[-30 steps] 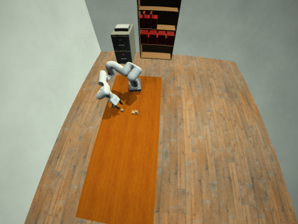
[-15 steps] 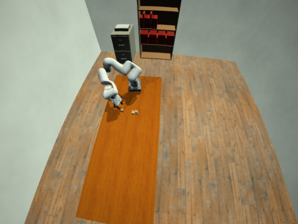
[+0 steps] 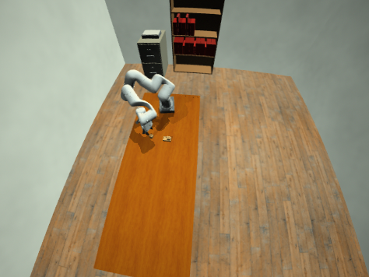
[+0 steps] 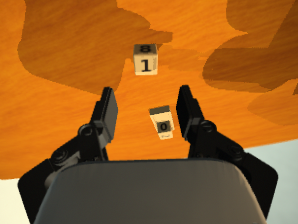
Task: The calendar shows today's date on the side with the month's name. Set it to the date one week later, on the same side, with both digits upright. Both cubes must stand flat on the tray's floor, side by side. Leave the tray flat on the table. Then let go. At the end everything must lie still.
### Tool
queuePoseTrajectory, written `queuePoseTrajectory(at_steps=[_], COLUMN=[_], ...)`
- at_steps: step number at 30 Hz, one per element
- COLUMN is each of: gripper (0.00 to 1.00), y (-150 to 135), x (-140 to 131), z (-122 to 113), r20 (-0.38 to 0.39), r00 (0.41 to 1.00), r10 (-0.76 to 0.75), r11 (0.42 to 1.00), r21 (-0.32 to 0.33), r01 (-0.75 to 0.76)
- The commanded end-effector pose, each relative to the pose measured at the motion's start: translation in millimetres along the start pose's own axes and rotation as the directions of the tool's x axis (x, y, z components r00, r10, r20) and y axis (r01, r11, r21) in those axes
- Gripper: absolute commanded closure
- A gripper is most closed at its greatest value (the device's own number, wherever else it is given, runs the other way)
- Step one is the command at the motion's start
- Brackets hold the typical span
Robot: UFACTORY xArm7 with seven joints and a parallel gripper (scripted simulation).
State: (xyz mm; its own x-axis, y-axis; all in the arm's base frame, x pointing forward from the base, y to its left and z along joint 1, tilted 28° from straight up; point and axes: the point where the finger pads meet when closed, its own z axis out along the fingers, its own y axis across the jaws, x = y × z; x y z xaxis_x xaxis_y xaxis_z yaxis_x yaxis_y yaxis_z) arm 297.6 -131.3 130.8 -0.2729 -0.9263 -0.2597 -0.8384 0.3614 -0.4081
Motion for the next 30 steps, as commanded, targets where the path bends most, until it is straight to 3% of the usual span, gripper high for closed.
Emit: queuePoseTrajectory(at_steps=[1, 4, 5, 30], gripper=[0.31, 0.31, 0.00, 0.00], y=[-0.8, -0.8, -0.8, -0.8], x=[-0.1, -3.0, -3.0, -3.0], z=[-0.6, -0.9, -0.9, -0.9], r20=[-0.052, -0.052, -0.052, -0.052], r00=[0.999, 0.999, 0.999, 0.999], r10=[0.010, 0.010, 0.010, 0.010], r11=[1.000, 1.000, 1.000, 1.000], r21=[0.007, 0.007, 0.007, 0.007], r01=[-0.010, -0.010, -0.010, -0.010])
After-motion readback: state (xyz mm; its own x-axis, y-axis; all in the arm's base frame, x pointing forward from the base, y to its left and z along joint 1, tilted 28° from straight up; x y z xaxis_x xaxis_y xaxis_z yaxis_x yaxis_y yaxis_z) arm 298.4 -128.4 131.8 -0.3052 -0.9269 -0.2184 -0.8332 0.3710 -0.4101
